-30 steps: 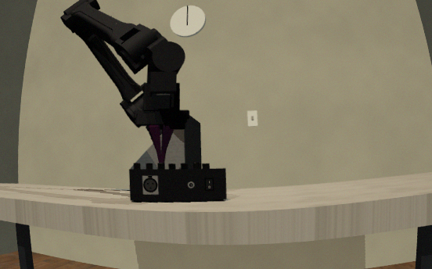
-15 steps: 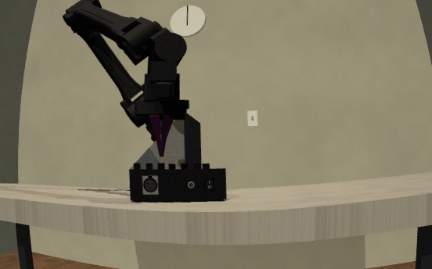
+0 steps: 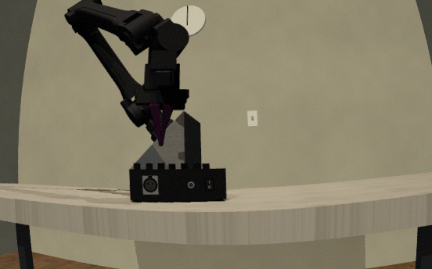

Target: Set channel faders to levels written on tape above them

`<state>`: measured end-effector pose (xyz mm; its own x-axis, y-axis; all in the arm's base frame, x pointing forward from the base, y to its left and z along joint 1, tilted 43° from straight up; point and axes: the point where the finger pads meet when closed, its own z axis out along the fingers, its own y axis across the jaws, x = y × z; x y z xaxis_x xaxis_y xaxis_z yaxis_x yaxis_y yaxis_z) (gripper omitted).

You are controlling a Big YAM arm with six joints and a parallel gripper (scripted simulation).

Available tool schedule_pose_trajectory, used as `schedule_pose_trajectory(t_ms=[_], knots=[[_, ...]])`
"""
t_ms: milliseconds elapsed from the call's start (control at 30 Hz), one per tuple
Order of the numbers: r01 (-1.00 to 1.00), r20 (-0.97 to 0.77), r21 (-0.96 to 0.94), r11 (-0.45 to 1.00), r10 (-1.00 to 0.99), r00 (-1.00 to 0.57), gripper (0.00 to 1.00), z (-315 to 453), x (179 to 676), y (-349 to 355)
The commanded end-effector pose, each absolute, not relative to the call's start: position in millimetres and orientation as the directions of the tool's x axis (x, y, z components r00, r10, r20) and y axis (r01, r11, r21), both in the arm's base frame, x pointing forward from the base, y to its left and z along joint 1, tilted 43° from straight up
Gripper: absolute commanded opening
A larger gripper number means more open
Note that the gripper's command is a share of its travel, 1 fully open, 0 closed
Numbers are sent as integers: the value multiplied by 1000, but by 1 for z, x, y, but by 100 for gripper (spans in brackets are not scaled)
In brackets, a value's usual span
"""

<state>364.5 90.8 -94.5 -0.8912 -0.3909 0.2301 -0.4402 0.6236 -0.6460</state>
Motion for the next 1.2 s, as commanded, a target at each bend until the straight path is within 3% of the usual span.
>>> schedule_pose_trajectory(t_ms=[0, 500, 1167], knots=[[-417, 191, -647, 638, -394, -899, 0, -86, 384, 105], [-417, 194, -650, 636, -391, -899, 0, -75, 418, 90], [-421, 191, -649, 633, -400, -896, 0, -76, 417, 96]])
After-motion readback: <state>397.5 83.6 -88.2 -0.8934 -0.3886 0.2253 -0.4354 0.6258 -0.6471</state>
